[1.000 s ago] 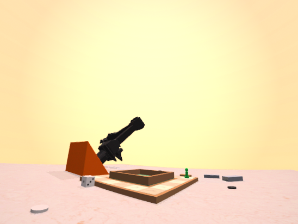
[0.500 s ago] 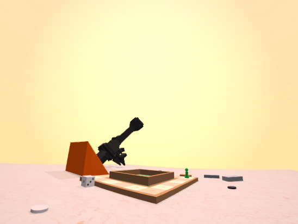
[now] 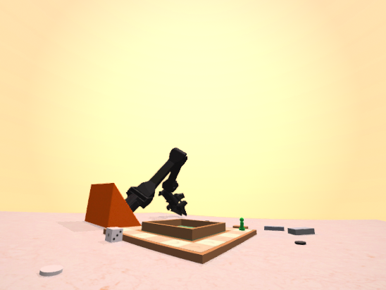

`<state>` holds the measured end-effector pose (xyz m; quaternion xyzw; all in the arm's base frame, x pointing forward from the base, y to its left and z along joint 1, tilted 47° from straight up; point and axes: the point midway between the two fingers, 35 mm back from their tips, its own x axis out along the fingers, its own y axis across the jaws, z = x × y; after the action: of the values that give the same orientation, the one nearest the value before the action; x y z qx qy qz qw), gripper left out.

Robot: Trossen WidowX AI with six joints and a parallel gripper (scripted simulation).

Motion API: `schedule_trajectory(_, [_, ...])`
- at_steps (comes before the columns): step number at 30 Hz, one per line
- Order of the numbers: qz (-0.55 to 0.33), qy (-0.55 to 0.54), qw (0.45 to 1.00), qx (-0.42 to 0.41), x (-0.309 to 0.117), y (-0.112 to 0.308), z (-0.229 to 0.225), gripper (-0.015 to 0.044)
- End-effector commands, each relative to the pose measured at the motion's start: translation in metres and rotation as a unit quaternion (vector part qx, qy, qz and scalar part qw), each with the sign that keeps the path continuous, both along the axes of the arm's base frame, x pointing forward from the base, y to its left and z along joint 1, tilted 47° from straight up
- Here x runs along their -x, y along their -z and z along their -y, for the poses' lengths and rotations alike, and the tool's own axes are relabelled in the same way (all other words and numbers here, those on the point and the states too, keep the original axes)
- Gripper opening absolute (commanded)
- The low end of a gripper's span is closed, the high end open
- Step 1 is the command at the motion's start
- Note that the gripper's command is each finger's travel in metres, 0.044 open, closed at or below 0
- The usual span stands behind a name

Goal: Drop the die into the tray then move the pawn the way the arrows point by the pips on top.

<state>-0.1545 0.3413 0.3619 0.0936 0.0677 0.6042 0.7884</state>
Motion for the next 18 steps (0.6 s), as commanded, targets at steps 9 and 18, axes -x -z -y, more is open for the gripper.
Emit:
schedule_trajectory(9, [-0.023, 0.168, 0.985, -0.042, -0.155, -0.036, -0.025, 0.0275])
schedule_trajectory(18, [-0.001, 0.277, 0.960, -0.039, -0.271, -0.042, -0.014, 0.0275])
